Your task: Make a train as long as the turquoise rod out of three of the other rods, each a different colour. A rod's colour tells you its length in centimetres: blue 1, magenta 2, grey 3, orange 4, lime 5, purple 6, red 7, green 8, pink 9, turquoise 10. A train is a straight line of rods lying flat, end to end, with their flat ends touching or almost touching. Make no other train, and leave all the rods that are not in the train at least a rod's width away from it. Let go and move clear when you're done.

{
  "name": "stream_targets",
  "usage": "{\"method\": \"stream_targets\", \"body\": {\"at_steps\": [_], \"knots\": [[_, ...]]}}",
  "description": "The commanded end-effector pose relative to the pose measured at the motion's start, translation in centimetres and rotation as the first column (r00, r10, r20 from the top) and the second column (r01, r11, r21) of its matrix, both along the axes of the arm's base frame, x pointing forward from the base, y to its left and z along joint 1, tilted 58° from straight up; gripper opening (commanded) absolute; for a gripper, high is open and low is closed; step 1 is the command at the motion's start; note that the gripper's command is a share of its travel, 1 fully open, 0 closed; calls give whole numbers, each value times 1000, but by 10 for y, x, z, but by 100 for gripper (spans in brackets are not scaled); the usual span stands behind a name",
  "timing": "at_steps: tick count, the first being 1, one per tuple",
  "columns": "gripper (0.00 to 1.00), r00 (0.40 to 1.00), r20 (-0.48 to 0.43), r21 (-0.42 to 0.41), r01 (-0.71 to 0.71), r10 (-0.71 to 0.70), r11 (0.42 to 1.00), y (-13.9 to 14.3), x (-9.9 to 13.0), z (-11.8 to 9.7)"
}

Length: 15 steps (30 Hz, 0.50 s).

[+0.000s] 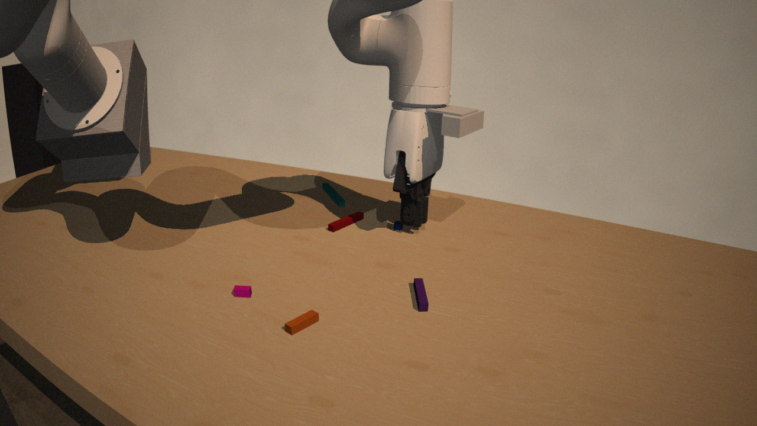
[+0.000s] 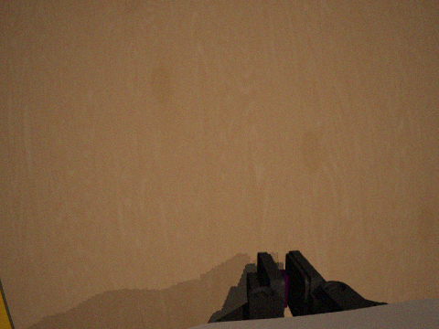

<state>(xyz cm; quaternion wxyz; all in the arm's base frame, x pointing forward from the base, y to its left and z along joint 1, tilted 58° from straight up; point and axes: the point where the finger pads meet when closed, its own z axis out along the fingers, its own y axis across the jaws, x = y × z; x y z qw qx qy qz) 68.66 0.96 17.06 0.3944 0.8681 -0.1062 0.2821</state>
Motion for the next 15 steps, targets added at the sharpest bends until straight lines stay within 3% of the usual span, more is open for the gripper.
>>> {"method": "stream_targets", "body": {"at_steps": [1,15], "knots": [[4,1000,1,0,-1,1,1000,0,0,0],[4,1000,1,0,-1,1,1000,-6,4,-5]]}}
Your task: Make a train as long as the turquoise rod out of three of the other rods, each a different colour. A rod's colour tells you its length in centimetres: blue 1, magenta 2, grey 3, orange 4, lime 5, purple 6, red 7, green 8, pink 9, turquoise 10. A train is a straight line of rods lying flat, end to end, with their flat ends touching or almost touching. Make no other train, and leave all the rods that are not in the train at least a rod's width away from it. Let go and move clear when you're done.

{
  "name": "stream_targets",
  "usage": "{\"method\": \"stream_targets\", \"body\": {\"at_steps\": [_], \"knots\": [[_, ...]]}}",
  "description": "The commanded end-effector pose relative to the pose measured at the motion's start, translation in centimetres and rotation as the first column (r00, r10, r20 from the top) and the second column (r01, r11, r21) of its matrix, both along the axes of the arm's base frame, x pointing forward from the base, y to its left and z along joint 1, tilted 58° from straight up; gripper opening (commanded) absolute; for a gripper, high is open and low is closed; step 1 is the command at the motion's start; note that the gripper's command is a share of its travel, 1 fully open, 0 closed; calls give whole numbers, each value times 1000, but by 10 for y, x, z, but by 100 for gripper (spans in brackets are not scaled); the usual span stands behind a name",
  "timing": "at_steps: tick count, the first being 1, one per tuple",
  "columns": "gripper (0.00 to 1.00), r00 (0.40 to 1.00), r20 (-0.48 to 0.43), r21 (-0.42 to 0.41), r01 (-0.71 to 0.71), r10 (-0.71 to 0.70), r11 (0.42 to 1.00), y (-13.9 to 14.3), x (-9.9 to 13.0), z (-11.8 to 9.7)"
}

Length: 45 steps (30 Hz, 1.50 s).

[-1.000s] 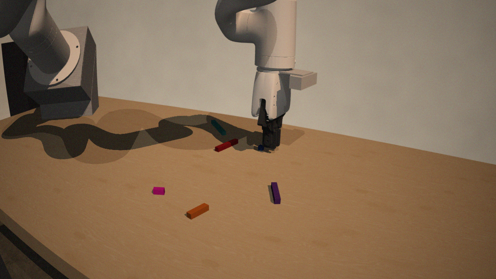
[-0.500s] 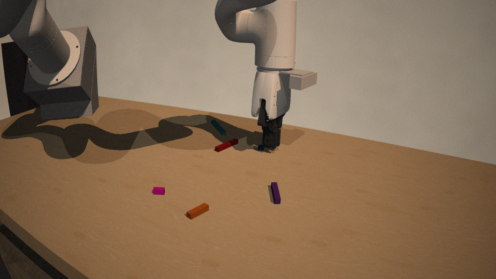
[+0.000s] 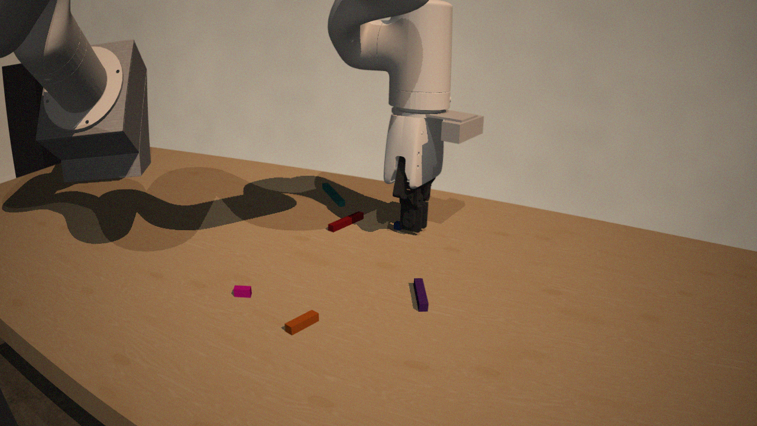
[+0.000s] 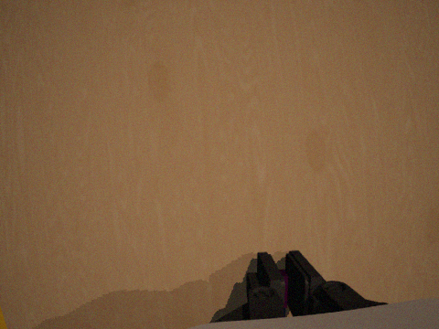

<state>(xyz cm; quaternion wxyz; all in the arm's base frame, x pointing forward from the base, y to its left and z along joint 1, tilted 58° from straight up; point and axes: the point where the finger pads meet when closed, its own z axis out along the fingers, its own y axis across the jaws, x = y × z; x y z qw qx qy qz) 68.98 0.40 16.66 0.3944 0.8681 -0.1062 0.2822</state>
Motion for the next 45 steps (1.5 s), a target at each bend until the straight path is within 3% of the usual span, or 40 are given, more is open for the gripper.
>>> {"method": "stream_targets", "body": {"at_steps": [1,42,45], "knots": [[4,1000,1,0,-1,1,1000,-1,1,-1],[4,1000,1,0,-1,1,1000,-3,2,-2],[8,1000,1,0,-1,1,1000,-3,2,-2]]}}
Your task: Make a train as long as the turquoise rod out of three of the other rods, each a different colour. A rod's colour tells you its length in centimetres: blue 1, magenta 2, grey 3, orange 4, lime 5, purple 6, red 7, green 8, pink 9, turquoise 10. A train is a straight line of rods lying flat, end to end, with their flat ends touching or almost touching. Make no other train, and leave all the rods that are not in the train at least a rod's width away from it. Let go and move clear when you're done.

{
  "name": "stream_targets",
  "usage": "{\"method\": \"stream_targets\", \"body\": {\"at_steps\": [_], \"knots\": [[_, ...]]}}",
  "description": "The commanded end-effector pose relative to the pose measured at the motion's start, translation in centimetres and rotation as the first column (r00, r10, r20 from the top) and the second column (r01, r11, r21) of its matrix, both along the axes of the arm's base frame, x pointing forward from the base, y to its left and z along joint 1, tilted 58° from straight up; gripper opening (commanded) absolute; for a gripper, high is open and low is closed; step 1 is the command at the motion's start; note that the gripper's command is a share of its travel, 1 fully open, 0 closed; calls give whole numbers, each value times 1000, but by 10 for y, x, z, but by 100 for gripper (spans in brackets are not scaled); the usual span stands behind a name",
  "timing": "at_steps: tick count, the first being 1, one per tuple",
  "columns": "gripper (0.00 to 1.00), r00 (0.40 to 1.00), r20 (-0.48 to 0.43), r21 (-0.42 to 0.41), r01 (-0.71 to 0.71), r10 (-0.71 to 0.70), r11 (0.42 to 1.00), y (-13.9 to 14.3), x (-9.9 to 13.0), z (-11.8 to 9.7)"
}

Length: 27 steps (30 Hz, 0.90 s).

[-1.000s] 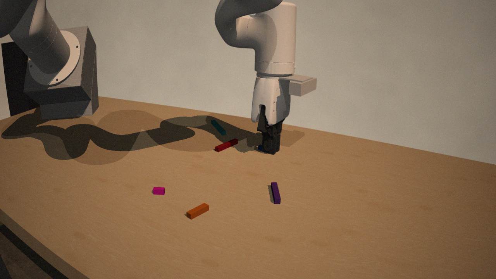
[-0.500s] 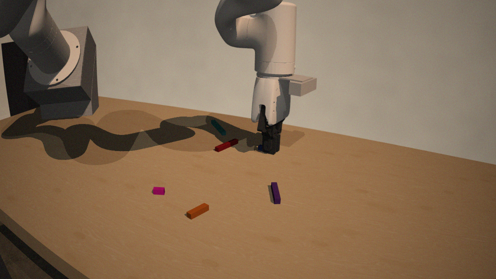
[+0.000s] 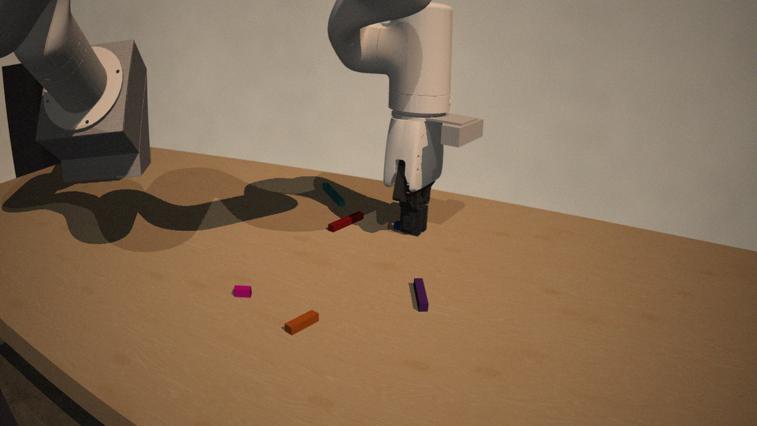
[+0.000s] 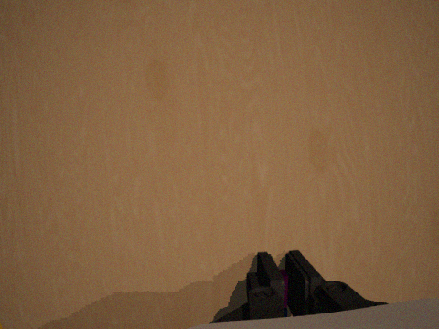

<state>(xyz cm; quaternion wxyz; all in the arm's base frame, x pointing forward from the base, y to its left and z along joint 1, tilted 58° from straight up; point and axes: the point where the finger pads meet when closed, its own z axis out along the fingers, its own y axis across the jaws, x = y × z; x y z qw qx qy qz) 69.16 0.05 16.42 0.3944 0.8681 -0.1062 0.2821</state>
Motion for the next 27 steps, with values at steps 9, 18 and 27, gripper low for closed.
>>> {"method": "stream_targets", "body": {"at_steps": [9,18,27], "knots": [[20,1000,1,0,-1,1,1000,1,0,1],[24,1000,1,0,-1,1,1000,1,0,1],[24,1000,1,0,-1,1,1000,3,-1,2]]}}
